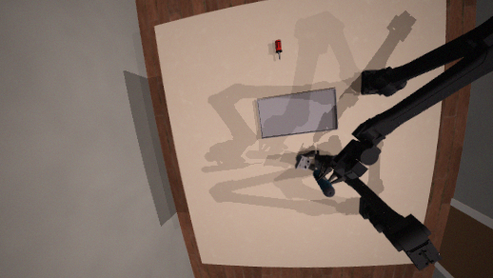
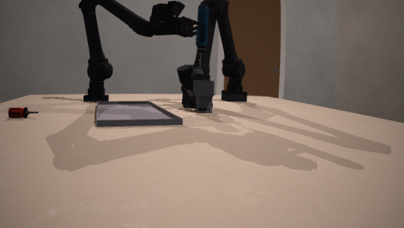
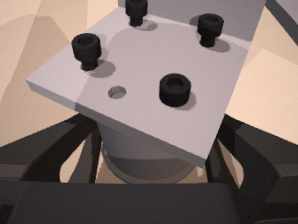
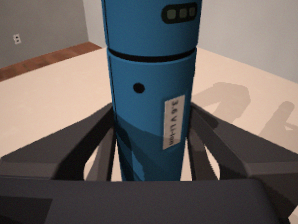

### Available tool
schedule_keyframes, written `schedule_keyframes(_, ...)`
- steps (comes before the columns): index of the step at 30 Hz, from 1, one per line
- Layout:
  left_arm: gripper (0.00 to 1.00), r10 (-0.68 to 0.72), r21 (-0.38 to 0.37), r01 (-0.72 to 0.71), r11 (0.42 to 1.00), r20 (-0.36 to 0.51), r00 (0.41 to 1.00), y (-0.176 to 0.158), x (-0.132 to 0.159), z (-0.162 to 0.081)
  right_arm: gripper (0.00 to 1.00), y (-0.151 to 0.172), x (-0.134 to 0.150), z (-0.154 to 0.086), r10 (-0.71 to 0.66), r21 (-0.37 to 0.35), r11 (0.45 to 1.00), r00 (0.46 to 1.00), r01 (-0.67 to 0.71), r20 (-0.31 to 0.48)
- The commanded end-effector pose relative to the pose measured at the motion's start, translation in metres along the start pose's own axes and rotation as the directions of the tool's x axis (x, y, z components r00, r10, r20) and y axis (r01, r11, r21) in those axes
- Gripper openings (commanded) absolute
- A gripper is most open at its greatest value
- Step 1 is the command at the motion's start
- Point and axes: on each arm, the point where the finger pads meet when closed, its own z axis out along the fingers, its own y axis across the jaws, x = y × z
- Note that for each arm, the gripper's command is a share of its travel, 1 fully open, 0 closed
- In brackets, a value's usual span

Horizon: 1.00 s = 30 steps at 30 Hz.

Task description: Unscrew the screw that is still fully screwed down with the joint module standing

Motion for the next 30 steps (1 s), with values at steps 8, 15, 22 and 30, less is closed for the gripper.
schedule_keyframes(8, 0.59, 0.012, 0.011, -0.012, 1.0, -0.001, 1.0, -0.0026, 0.0106, -0.0038, 0.42, -0.007, -0.0693, 0.0205, 0.012, 0.01, 1.0, 0.989, -0.013, 0.147)
schedule_keyframes(15, 0.59, 0.012, 0.011, -0.012, 1.0, -0.001, 1.0, -0.0026, 0.0106, -0.0038, 0.42, -0.0069, -0.0736, 0.0192, 0.011, 0.01, 1.0, 0.988, -0.013, 0.155)
schedule_keyframes(22, 0.59, 0.012, 0.011, -0.012, 1.0, -0.001, 1.0, -0.0026, 0.0106, -0.0038, 0.42, -0.0069, -0.0739, 0.0191, 0.011, 0.01, 1.0, 0.988, -0.013, 0.155)
schedule_keyframes(30, 0.59, 0.012, 0.011, -0.012, 1.0, -0.001, 1.0, -0.0026, 0.0106, -0.0038, 0.42, -0.0068, -0.0766, 0.0187, 0.011, 0.01, 1.0, 0.987, -0.013, 0.16)
